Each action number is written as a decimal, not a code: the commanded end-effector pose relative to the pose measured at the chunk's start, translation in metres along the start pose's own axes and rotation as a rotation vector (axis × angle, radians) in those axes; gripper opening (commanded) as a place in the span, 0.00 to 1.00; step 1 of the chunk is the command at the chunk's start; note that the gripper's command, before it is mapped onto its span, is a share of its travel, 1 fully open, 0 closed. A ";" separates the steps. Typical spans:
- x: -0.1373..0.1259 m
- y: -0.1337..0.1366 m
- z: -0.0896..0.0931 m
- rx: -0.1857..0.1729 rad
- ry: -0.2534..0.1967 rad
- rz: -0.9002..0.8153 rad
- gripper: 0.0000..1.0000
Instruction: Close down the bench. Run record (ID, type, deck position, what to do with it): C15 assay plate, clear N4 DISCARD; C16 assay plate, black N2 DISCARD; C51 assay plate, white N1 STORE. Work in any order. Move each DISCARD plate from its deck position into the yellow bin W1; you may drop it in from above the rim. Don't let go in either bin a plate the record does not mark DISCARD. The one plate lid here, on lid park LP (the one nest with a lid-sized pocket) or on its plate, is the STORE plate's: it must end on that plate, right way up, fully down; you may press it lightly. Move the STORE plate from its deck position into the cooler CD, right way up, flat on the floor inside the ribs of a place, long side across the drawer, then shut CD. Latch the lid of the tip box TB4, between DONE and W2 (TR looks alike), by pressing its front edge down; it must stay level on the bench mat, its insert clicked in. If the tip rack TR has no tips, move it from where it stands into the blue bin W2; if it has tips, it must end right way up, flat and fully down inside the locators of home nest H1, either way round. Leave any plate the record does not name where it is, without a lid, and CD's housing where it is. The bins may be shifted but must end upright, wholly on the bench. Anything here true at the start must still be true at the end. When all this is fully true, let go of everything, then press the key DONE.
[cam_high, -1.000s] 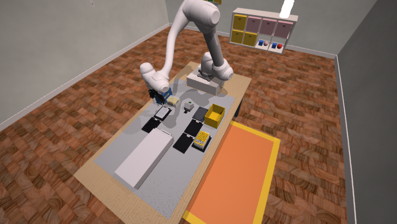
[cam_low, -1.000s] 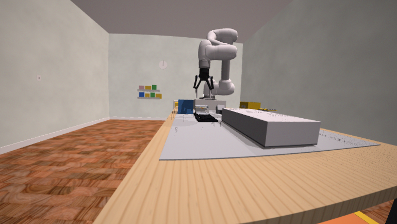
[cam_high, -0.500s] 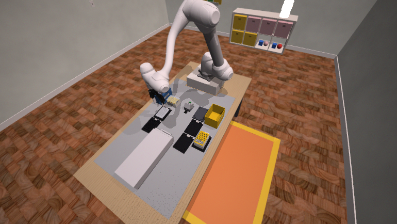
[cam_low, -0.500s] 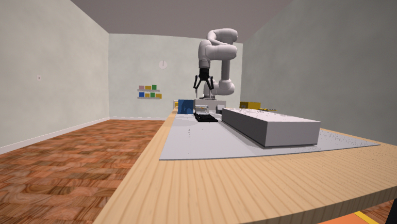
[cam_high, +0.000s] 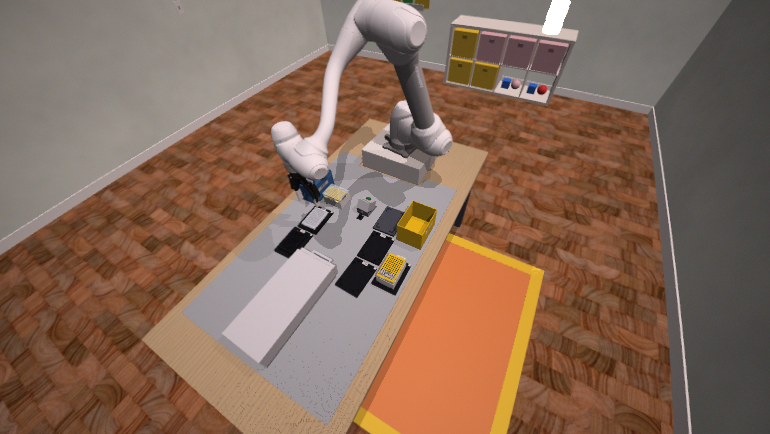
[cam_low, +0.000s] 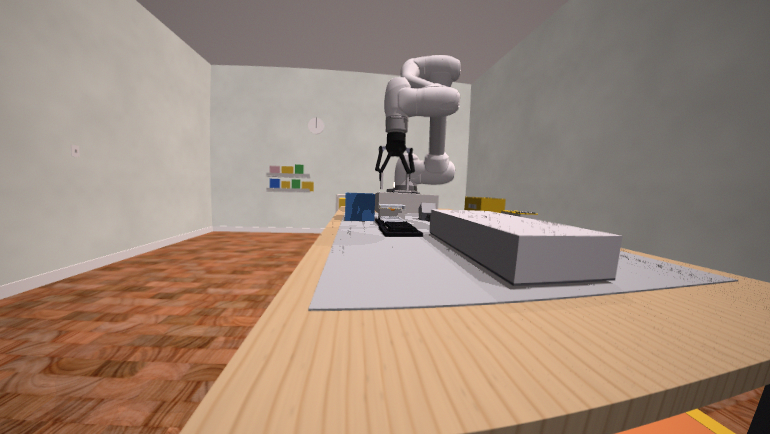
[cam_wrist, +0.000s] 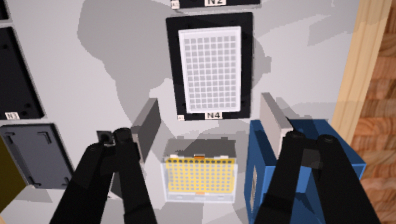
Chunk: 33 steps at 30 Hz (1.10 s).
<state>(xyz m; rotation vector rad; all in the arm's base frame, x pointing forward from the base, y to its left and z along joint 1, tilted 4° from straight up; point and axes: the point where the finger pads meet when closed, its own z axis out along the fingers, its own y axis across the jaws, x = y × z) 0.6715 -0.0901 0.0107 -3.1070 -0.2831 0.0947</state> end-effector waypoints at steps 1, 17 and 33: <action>-0.002 0.003 0.000 -0.002 0.002 0.000 0.66; -0.002 0.003 0.000 -0.002 0.002 0.000 0.66; -0.002 0.003 0.004 -0.002 0.002 0.000 0.66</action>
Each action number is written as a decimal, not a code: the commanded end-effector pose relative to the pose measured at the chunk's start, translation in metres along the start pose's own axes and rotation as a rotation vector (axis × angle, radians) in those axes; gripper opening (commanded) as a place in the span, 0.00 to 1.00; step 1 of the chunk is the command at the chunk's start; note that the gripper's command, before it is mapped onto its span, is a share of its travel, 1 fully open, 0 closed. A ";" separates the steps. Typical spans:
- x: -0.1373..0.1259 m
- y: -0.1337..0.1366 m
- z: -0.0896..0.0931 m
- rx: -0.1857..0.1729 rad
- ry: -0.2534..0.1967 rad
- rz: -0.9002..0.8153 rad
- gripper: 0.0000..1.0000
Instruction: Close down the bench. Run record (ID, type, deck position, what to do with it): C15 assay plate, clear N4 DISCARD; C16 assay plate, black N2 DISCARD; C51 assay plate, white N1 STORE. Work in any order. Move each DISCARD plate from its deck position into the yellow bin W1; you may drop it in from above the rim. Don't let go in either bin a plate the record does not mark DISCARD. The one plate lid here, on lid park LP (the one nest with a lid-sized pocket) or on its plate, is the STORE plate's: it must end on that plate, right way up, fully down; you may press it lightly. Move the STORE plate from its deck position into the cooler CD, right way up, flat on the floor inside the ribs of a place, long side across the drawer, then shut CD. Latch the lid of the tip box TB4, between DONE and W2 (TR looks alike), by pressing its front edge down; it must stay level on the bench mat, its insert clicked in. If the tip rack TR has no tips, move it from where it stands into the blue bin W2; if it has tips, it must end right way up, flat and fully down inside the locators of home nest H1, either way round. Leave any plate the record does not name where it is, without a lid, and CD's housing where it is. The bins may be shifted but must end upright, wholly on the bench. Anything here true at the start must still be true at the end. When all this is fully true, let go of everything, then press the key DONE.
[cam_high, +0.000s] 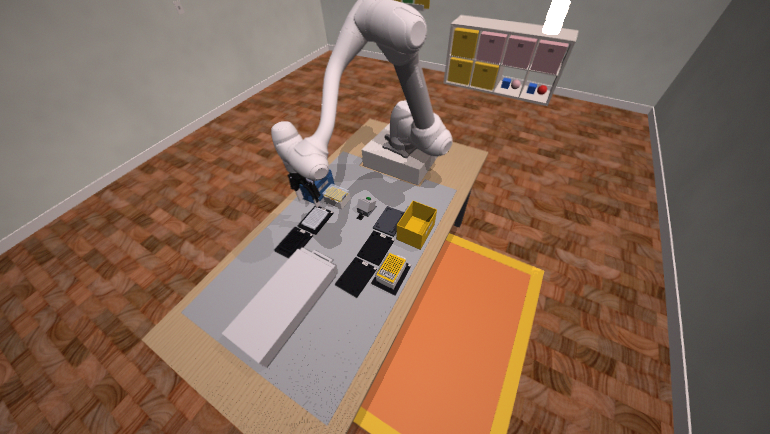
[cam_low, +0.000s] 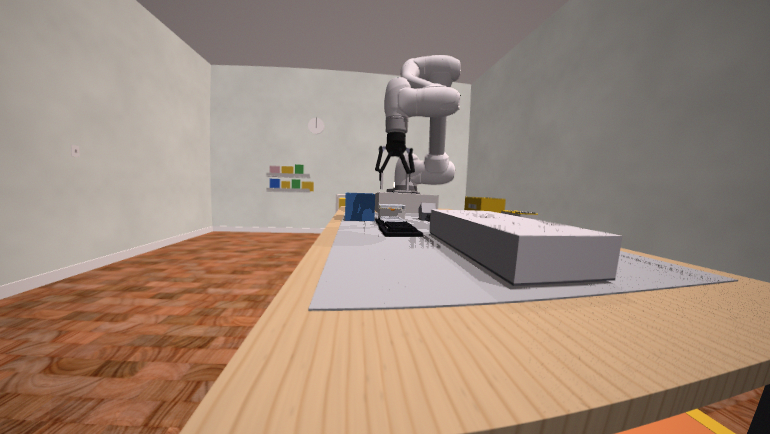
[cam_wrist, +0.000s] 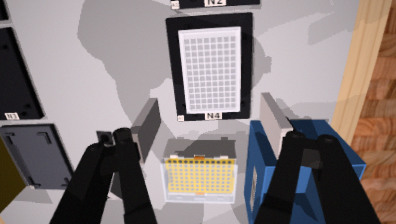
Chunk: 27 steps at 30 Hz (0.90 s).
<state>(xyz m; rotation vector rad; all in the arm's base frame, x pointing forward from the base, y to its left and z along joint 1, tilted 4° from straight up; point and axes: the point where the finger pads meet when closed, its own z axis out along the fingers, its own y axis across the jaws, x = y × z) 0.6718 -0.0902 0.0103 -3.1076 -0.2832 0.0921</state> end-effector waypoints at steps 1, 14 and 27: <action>-0.002 0.003 0.005 -0.002 0.001 0.000 0.66; -0.002 0.003 0.019 -0.002 0.001 0.000 0.66; -0.002 0.003 0.034 -0.002 0.001 0.000 0.66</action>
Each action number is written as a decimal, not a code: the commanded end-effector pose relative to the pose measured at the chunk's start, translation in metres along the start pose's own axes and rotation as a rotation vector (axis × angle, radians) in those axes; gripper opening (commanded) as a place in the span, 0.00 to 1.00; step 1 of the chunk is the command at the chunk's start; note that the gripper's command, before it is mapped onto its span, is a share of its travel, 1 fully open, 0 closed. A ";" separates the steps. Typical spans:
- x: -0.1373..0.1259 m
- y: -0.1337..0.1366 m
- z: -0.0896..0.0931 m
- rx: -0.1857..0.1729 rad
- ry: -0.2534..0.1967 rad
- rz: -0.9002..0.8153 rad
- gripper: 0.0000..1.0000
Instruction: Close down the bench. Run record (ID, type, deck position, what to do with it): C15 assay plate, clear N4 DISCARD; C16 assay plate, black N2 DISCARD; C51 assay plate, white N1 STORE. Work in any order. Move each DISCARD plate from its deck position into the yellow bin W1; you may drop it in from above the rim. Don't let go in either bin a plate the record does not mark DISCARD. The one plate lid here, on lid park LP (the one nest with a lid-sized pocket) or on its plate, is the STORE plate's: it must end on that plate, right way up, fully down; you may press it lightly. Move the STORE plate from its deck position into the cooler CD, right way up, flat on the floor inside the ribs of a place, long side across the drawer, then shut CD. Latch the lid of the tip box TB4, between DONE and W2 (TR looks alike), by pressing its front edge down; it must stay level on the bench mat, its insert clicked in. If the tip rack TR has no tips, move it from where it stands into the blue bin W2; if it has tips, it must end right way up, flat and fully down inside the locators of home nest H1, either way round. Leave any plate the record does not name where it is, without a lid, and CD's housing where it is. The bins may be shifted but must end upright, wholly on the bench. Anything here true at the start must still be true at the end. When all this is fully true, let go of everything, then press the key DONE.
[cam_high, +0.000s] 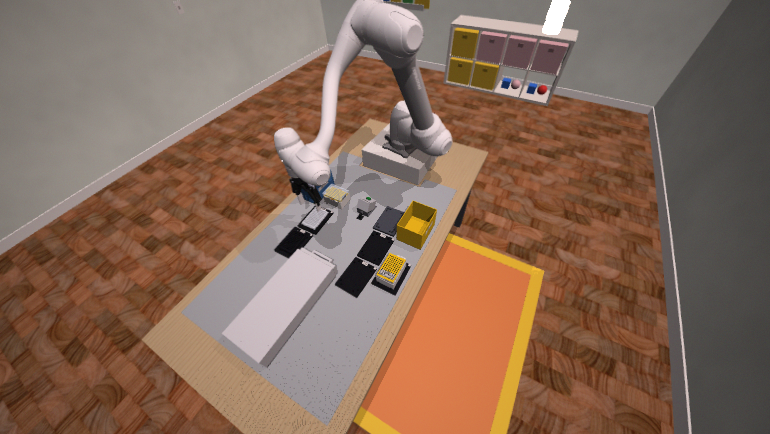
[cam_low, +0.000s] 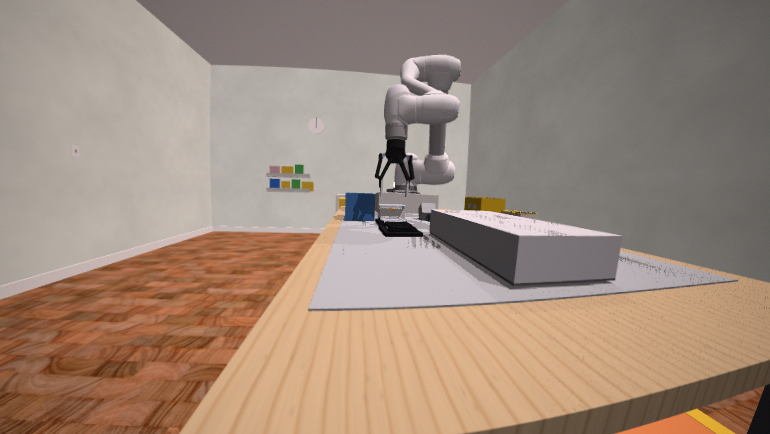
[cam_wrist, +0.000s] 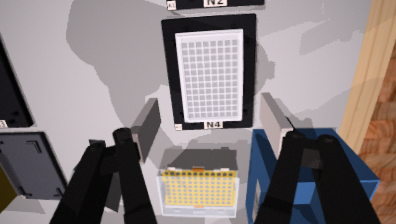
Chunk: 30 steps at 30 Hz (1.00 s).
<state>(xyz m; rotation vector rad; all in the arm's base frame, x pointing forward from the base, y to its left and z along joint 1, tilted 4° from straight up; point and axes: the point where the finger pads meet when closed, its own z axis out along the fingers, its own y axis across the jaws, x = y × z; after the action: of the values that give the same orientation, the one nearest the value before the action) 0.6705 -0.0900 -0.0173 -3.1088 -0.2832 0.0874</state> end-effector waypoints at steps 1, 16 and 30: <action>-0.002 0.002 0.008 0.000 -0.002 0.000 0.66; -0.002 0.002 0.025 0.000 -0.002 0.000 0.66; -0.003 0.002 0.042 0.000 -0.002 0.000 0.66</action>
<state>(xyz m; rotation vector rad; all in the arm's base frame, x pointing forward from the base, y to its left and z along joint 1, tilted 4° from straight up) 0.6684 -0.0897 -0.0539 -3.1089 -0.2831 0.0879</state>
